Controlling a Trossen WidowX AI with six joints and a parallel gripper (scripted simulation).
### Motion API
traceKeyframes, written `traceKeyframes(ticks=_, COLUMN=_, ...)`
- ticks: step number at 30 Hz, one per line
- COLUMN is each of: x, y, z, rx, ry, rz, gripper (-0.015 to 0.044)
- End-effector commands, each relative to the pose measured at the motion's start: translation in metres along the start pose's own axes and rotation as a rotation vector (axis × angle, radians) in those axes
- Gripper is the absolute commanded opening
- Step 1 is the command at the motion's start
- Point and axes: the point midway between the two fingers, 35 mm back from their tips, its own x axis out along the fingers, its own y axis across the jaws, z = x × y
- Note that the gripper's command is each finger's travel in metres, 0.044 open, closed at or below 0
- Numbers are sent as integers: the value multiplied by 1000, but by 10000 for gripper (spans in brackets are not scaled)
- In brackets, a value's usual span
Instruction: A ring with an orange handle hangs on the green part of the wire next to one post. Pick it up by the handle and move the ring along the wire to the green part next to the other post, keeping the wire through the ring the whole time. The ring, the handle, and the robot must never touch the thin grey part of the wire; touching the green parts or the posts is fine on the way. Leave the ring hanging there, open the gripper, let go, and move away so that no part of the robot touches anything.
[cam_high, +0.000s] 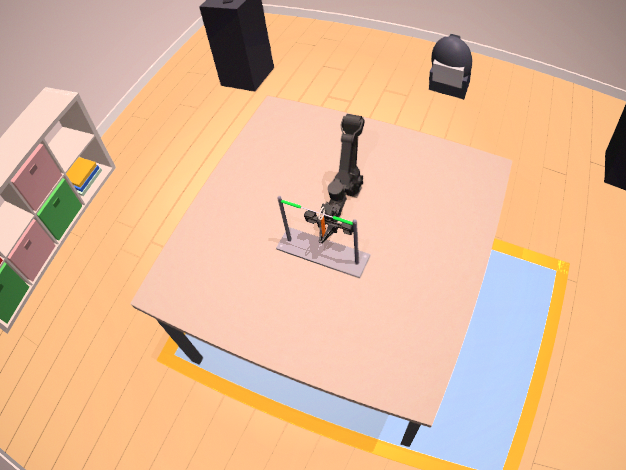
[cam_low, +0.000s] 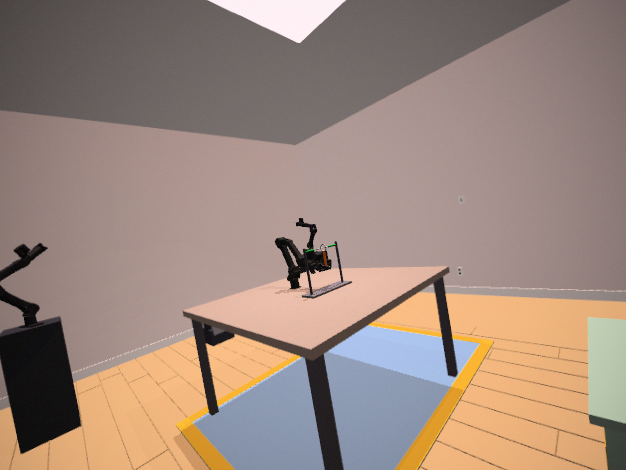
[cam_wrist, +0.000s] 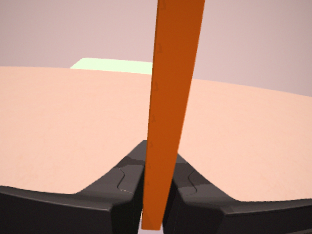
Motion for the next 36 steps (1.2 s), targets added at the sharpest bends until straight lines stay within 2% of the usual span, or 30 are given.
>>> traceKeyframes(ticks=1, x=0, y=5, z=0, rx=4, ry=0, rz=-2, gripper=-150)
traceKeyframes(ticks=36, x=1, y=42, z=1, rx=23, ry=3, rz=-3, gripper=-150)
